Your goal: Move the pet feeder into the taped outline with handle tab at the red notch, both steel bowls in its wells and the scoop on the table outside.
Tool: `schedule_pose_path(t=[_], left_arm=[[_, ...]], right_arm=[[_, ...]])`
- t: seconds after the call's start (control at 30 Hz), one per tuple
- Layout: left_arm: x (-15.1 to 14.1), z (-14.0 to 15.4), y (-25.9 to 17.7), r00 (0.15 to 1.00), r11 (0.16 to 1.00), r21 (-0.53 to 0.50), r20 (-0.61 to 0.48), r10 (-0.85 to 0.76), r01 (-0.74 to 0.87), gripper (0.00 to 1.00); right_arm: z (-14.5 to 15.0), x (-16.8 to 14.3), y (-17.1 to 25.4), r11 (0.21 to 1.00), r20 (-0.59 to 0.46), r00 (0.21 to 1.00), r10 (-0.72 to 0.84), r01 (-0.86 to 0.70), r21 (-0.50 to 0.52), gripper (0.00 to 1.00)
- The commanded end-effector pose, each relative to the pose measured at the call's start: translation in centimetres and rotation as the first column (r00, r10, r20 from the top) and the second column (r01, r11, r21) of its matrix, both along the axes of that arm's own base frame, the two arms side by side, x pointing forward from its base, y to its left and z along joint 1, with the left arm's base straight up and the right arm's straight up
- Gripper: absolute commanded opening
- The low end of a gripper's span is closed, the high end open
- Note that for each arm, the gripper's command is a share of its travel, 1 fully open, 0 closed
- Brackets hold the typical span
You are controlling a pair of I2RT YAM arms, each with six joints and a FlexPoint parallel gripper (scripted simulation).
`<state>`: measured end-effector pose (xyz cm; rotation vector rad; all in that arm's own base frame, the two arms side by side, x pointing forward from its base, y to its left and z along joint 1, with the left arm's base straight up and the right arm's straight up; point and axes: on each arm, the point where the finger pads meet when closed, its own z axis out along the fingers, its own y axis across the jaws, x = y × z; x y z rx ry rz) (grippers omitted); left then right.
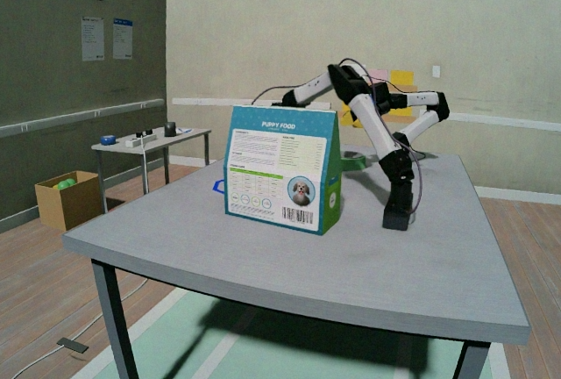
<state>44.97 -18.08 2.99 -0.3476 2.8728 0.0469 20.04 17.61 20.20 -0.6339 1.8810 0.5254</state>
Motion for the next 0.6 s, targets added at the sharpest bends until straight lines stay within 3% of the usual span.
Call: schedule_pose_path(t=[0.0, 0.17, 0.3, 0.57], left_arm=[[-1.2, 5.8, 0.1, 0.999, 1.0, -0.007, 0.045, 0.004, -0.004, 0.12], [-4.2, 6.2, 0.7, 0.999, 1.0, -0.007, 0.044, 0.011, -0.01, 0.12], [-4.8, 6.3, 0.9, 0.998, 0.999, -0.012, 0.049, 0.038, -0.038, 0.12], [-7.7, 4.7, 1.5, 0.922, 0.924, -0.063, 0.068, 0.381, -0.377, 0.12]], right_arm=[[3.3, -0.1, 1.1, 0.997, 0.075, 0.996, 0.049, -0.053, 0.057, 1.0], [4.3, -0.5, 1.5, 0.994, 0.09, 0.993, 0.08, -0.087, 0.068, 1.0], [4.4, -0.9, 1.7, 0.992, 0.088, 0.991, 0.102, -0.108, 0.063, 1.0], [4.0, -3.4, 2.2, 0.975, 0.062, 0.974, 0.218, -0.22, 0.028, 1.0]])
